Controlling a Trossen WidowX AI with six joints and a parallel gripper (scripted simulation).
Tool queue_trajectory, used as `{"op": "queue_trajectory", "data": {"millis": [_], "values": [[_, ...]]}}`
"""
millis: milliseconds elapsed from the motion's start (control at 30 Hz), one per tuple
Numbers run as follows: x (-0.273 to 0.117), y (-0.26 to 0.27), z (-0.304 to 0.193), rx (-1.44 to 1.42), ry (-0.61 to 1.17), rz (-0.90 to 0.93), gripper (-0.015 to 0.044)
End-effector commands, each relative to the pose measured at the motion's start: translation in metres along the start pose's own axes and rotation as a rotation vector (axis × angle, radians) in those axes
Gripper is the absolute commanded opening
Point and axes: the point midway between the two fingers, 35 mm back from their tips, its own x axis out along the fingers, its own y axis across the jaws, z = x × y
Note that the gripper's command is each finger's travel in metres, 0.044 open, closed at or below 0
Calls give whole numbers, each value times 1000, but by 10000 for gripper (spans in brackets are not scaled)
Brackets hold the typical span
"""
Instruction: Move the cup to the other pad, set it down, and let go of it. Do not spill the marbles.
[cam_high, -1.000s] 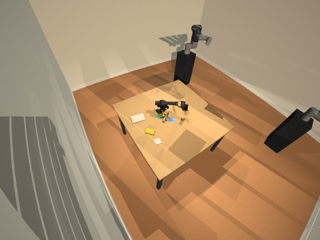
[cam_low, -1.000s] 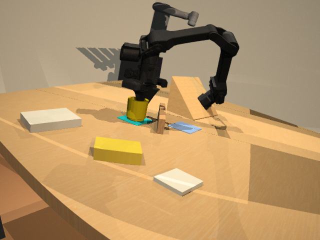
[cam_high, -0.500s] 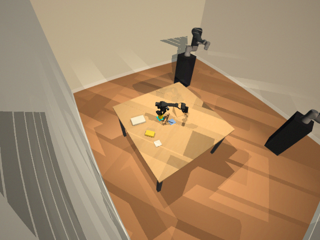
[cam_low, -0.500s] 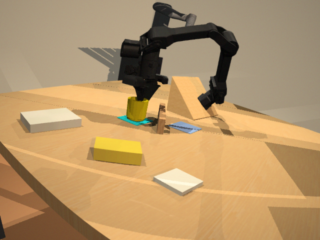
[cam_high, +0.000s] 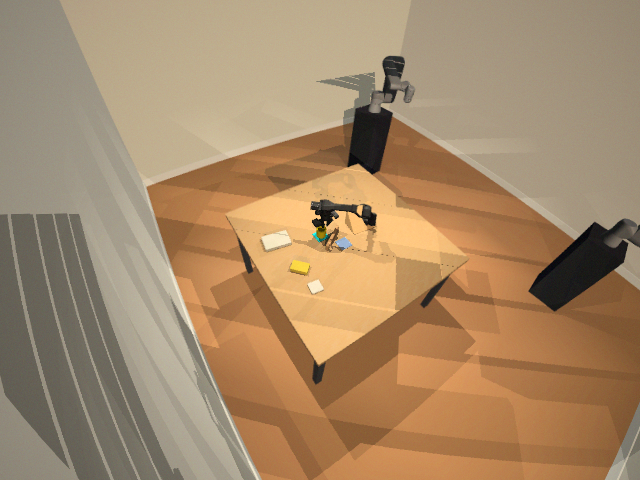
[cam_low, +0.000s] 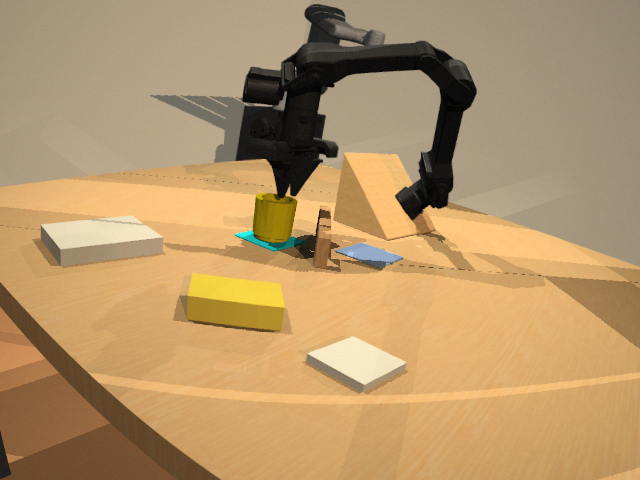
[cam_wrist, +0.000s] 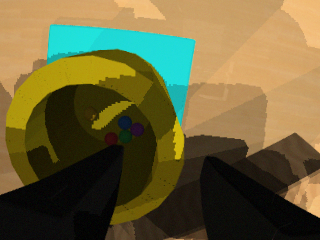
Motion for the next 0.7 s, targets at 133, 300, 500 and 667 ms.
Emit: {"op": "queue_trajectory", "data": {"millis": [133, 300, 500, 667], "values": [[-12, 1, 0, -6, -4, 1, 147], [-19, 0, 0, -5, -3, 1, 147], [-17, -1, 0, 2, 1, 1, 225], [-17, -1, 0, 2, 1, 1, 357]]}}
